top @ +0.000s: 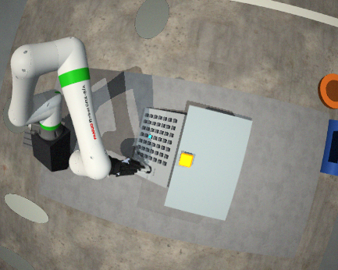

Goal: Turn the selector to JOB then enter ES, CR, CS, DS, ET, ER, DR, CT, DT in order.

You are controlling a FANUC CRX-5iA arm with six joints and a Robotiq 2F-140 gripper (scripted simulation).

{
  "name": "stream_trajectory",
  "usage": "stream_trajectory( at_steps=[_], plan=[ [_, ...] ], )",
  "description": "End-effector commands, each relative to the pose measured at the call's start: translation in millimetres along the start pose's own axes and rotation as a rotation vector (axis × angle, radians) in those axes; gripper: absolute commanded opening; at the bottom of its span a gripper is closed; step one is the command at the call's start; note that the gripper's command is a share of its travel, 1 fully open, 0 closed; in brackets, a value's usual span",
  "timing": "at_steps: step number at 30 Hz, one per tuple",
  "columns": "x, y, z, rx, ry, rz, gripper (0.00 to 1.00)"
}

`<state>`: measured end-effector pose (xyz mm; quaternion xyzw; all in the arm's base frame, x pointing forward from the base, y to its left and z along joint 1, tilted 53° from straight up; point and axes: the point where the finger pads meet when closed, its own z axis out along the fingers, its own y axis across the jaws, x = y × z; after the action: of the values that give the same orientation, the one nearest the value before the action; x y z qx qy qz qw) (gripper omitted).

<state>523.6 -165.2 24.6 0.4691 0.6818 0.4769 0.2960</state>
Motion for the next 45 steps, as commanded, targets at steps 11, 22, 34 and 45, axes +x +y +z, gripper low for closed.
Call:
stream_trajectory(
  at_steps=[11, 22, 34, 45],
  plan=[
    [-0.2, 0.0, 0.0, 0.000, 0.000, 0.428, 0.00],
    [-0.2, 0.0, 0.0, 0.000, 0.000, 0.680, 0.00],
    [-0.2, 0.0, 0.0, 0.000, 0.000, 0.905, 0.00],
    [-0.2, 0.0, 0.0, 0.000, 0.000, 0.969, 0.00]
  ],
)
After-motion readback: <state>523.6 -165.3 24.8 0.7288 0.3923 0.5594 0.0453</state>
